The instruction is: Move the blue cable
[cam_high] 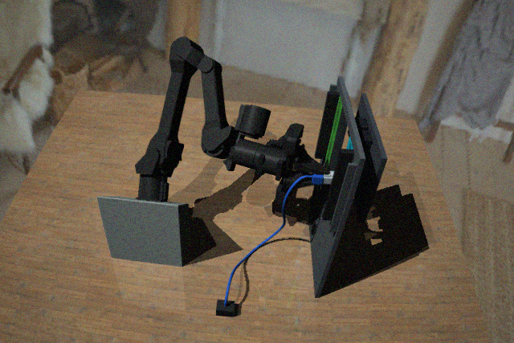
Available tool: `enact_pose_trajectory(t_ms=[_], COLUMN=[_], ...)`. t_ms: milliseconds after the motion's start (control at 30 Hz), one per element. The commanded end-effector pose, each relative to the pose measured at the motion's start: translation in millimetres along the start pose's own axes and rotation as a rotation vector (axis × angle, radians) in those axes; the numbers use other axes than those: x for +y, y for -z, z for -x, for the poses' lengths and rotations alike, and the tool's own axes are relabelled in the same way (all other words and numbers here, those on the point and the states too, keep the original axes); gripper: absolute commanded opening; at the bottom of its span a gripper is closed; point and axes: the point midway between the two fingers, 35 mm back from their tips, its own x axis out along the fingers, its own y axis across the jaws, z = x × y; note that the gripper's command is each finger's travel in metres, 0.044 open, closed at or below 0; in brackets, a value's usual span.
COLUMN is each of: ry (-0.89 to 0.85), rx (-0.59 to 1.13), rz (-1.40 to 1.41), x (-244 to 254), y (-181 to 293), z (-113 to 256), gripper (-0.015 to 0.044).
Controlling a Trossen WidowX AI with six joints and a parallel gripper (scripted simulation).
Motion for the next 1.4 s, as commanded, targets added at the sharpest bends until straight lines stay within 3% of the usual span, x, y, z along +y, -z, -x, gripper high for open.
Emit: enact_pose_trajectory(t_ms=[0,1367], ry=[0.007,0.009], rx=[0.002,0.002], rz=[-0.003,-0.004], x=[-1.7,-1.4], y=[-0.4,-3.1], z=[-1.8,-9.6], gripper=[0.0000,0.0000])
